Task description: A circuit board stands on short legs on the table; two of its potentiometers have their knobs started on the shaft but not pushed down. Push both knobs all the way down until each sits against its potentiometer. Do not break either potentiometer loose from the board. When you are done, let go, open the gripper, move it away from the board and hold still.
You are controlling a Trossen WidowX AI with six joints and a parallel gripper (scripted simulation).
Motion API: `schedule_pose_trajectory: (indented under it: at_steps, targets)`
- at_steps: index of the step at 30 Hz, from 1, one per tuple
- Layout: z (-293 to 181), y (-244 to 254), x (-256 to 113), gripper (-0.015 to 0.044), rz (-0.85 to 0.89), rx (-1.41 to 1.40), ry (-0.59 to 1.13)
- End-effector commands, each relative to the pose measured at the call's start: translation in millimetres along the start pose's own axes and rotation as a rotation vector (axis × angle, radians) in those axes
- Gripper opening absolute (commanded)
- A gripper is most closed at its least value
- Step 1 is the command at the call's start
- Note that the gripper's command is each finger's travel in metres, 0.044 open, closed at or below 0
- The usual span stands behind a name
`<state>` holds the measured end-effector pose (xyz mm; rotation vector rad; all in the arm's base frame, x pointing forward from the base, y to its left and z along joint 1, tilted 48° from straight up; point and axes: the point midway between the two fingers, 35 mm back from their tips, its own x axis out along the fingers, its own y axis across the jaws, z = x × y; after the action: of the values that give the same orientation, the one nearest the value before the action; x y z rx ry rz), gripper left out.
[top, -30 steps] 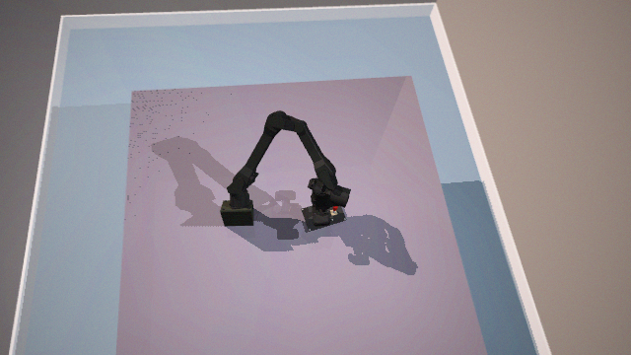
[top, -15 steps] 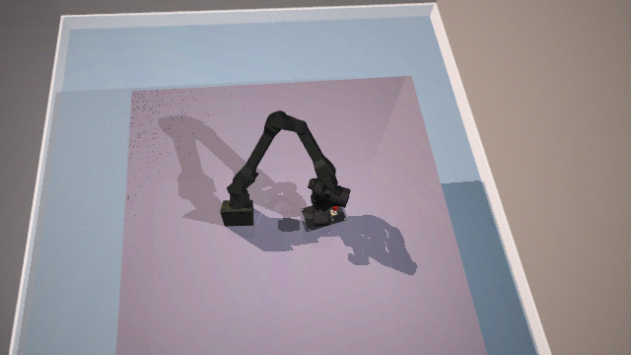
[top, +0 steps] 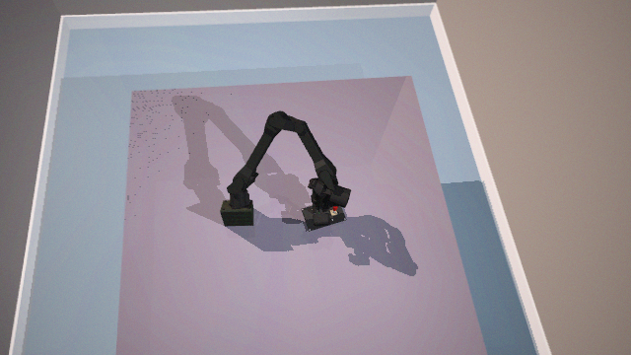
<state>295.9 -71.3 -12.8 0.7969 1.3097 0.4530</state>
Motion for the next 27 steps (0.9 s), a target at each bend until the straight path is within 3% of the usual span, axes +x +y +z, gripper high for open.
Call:
schedule_pose_trajectory:
  at_steps: [1, 16, 24, 27]
  targets:
    - [1.6, 1.0, 3.5, 0.0000, 0.005, -0.022, 0.020]
    - [1.6, 1.0, -19.1, 0.0000, 0.005, -0.022, 0.020]
    - [-0.9, 1.7, -12.8, 0.0210, 0.011, -0.012, 0.027]
    - [3.9, 0.1, -14.0, 0.0131, 0.007, -0.028, 0.010]
